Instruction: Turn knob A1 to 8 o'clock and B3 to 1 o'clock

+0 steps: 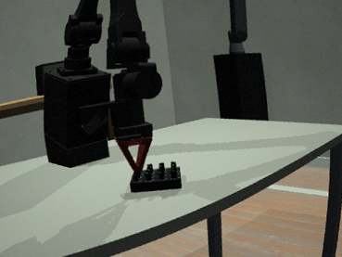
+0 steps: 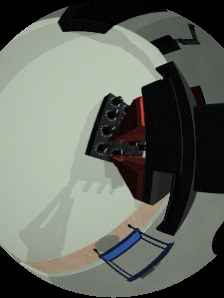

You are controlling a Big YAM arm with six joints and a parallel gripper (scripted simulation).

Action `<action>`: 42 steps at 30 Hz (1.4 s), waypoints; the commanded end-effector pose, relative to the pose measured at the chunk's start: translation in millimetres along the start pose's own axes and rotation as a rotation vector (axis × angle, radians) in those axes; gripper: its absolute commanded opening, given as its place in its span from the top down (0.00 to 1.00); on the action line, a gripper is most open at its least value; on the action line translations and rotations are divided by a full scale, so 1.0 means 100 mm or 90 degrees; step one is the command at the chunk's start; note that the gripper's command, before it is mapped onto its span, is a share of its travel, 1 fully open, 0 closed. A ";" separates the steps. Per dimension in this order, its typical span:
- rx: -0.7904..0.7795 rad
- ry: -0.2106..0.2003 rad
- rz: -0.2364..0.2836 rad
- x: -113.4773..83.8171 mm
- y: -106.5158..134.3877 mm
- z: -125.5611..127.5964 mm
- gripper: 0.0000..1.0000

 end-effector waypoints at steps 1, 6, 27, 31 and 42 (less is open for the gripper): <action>0.005 -0.003 -0.002 0.00 -0.04 -0.01 0.81; 0.005 -0.005 -0.001 0.00 -0.05 0.00 0.81; 0.003 -0.008 0.000 -0.01 -0.04 0.03 0.81; 0.003 -0.008 0.000 -0.01 -0.04 0.03 0.81; 0.003 -0.008 0.000 -0.01 -0.04 0.03 0.81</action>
Point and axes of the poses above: the point where the finger pads meet when closed, its own x axis out along the fingers, its own z axis across the jaws, y = z × x, the point moved 4 cm from there along -x, back along the fingers, and after that the axes turned 14 degrees about x, right-handed, at the moved point
